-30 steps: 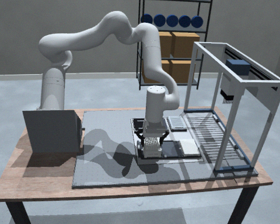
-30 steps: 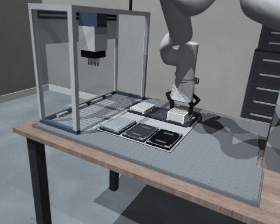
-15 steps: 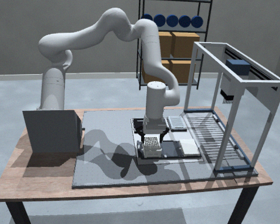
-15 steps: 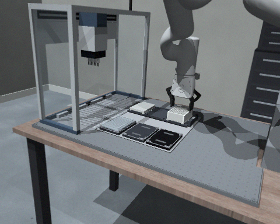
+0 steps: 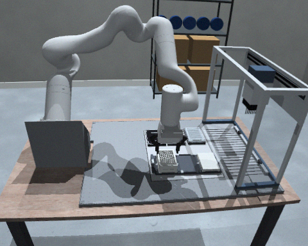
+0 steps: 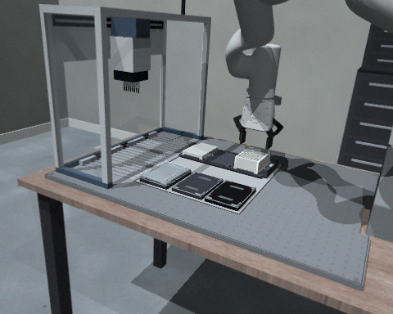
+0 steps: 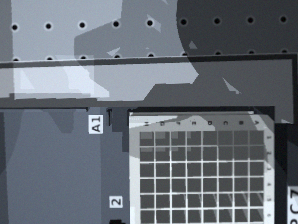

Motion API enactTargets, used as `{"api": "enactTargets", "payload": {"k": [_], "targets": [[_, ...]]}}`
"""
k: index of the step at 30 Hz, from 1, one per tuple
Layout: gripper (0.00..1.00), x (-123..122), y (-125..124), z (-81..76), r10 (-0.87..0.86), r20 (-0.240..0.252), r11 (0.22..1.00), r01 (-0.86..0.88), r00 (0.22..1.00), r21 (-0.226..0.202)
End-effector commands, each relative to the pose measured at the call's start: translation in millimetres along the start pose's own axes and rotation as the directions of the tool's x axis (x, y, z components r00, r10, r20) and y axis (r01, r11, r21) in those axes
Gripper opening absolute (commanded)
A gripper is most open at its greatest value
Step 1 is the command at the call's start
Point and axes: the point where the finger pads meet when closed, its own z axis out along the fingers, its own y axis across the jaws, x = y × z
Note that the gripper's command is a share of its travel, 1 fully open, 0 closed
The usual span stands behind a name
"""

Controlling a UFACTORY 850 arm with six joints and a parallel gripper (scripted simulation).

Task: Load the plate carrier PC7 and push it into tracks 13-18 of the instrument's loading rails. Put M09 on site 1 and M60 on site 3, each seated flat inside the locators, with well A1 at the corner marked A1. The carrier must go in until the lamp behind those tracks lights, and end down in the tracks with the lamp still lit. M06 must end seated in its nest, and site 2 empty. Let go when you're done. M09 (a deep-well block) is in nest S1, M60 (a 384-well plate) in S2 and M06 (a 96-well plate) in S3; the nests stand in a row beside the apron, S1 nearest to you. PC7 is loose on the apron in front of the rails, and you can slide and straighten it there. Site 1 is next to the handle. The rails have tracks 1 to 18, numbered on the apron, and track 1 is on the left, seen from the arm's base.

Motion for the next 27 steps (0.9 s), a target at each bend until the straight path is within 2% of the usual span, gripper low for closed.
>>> {"api": "enactTargets", "payload": {"k": [1,27], "targets": [[1.0,0,-1,-7.6,-0.001,-0.001,1.0,0.001,1.0,0.002],[1.0,0,-1,-47.7,-0.001,-0.001,1.0,0.001,1.0,0.002]]}}
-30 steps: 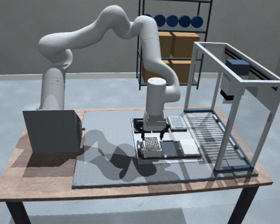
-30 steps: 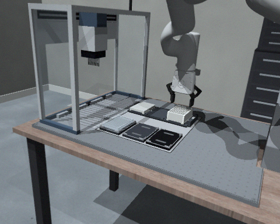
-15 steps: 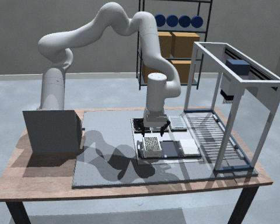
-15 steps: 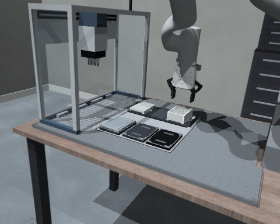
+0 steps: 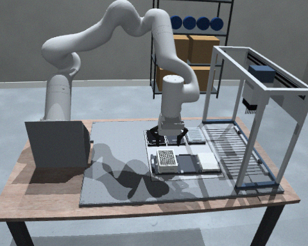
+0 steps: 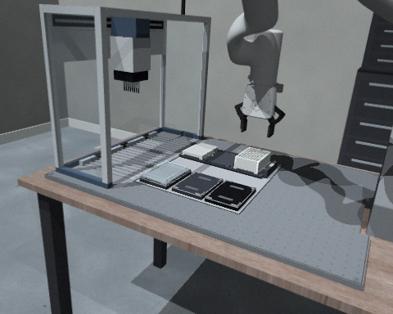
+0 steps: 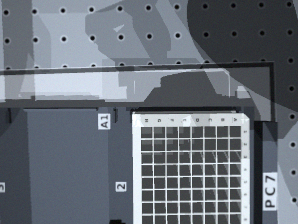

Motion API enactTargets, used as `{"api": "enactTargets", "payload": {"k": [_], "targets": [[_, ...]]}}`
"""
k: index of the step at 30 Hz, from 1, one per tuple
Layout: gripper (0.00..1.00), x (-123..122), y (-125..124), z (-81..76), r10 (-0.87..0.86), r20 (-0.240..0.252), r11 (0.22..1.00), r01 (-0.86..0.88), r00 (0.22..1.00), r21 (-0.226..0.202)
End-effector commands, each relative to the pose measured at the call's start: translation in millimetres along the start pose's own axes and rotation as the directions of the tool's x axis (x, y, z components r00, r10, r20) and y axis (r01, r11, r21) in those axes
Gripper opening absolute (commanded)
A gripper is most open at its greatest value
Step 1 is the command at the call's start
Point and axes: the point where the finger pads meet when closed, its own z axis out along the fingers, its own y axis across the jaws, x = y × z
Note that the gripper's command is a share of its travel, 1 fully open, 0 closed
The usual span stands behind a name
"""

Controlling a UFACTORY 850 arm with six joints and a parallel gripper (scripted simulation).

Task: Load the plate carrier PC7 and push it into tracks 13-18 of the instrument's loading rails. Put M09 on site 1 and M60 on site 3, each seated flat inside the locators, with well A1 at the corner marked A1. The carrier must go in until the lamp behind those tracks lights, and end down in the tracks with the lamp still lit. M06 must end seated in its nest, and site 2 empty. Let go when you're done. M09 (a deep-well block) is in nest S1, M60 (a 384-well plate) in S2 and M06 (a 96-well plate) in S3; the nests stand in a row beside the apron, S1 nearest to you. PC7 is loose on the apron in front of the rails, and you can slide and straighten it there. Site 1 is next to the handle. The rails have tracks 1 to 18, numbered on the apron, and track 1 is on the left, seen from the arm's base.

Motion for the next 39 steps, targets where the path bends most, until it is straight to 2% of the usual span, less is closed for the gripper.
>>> {"api": "enactTargets", "payload": {"k": [1,23,34,39], "targets": [[1.0,0,-1,-8.0,-0.001,-0.001,1.0,0.001,1.0,0.002],[1.0,0,-1,-37.6,-0.001,-0.001,1.0,0.001,1.0,0.002],[1.0,0,-1,-37.6,-0.001,-0.001,1.0,0.001,1.0,0.002],[1.0,-10,-11,-33.2,-0.029,-0.001,1.0,0.029,1.0,0.002]]}}
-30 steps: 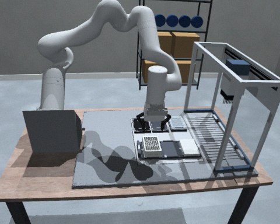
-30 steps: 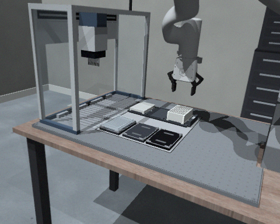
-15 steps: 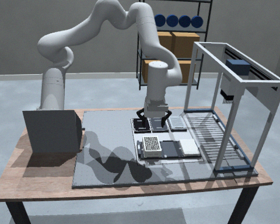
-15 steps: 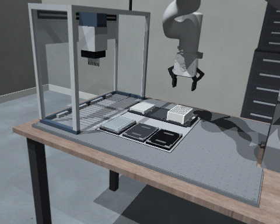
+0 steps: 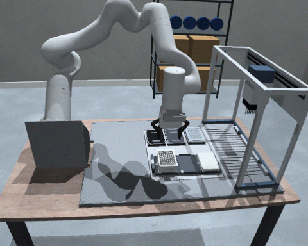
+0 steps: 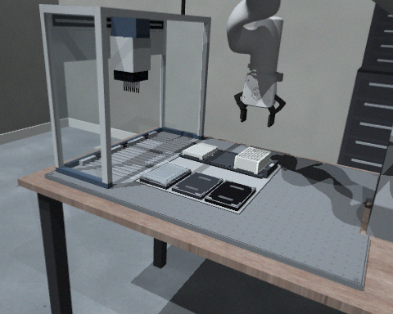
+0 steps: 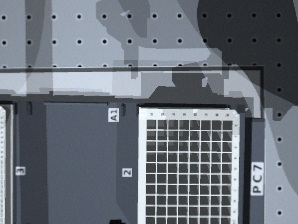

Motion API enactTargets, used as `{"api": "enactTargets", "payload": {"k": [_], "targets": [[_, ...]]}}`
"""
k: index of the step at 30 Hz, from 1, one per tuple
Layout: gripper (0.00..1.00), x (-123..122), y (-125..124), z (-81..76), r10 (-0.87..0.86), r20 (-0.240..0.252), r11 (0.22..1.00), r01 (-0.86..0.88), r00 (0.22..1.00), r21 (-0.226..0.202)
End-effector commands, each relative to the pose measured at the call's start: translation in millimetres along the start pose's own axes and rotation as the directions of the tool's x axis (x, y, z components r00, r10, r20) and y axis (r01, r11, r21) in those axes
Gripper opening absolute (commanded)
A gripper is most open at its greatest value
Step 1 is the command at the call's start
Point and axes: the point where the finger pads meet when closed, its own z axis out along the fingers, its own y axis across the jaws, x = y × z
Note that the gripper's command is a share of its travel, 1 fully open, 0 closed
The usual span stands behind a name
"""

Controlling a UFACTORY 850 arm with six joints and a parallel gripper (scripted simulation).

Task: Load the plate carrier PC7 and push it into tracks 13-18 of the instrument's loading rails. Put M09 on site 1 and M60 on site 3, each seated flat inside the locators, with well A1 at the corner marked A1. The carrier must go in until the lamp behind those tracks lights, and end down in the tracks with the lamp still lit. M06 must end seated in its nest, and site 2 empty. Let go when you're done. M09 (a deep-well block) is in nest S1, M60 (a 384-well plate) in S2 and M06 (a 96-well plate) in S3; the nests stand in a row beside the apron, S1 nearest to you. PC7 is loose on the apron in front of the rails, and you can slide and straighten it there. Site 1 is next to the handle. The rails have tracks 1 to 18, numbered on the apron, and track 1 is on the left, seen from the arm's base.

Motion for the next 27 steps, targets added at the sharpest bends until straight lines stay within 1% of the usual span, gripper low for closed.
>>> {"api": "enactTargets", "payload": {"k": [1,13,15,27], "targets": [[1.0,-10,-12,3.5,-0.008,-0.001,1.0,0.008,1.0,0.002],[1.0,-49,-54,21.0,-0.008,-0.001,1.0,0.008,1.0,0.002],[1.0,-49,-54,21.0,-0.008,-0.001,1.0,0.008,1.0,0.002],[1.0,-88,-96,38.5,-0.008,-0.001,1.0,0.008,1.0,0.002]]}}
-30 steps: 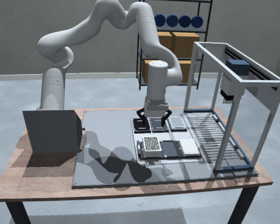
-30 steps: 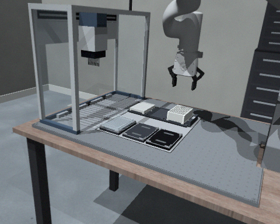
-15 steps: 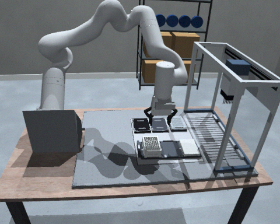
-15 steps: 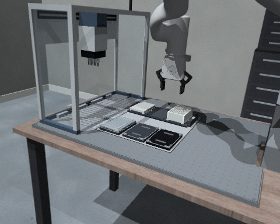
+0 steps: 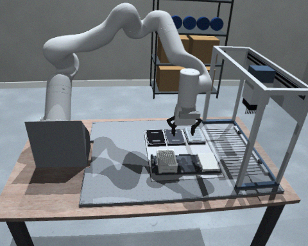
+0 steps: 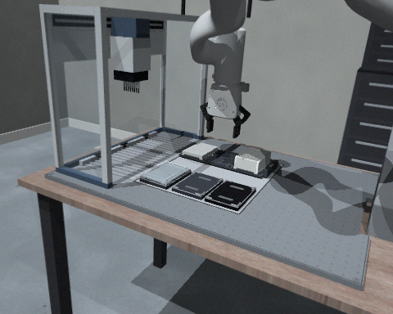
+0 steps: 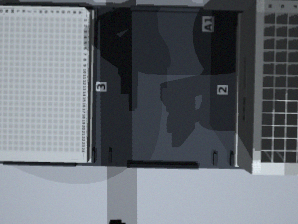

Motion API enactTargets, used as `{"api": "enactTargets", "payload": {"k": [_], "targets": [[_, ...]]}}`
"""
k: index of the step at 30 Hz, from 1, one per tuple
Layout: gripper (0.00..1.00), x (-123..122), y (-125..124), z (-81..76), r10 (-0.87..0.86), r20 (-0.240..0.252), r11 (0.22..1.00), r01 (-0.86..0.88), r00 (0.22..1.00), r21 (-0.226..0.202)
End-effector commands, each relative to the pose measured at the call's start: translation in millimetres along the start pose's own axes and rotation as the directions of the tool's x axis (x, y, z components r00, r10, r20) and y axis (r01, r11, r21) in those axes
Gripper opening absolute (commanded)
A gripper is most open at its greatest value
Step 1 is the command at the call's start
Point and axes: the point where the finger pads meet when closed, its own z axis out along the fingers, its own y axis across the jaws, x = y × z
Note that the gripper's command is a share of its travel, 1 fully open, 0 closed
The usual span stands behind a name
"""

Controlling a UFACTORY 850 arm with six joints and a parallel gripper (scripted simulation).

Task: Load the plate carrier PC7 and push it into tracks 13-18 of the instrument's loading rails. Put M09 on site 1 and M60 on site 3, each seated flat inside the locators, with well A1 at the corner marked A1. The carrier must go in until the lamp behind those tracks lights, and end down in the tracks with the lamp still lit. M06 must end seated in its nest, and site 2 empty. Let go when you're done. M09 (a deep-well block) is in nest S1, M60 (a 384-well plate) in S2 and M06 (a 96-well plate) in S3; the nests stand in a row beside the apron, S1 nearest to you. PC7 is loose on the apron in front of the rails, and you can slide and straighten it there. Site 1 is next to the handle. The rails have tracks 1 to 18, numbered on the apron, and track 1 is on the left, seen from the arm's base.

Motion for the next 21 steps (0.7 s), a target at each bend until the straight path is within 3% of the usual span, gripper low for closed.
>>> {"api": "enactTargets", "payload": {"k": [1,14,21], "targets": [[1.0,-11,-13,4.2,0.0,-0.001,1.0,0.0,1.0,0.001],[1.0,-11,-13,4.2,0.0,-0.001,1.0,0.0,1.0,0.001],[1.0,-11,-13,14.2,0.0,-0.001,1.0,0.0,1.0,0.001]]}}
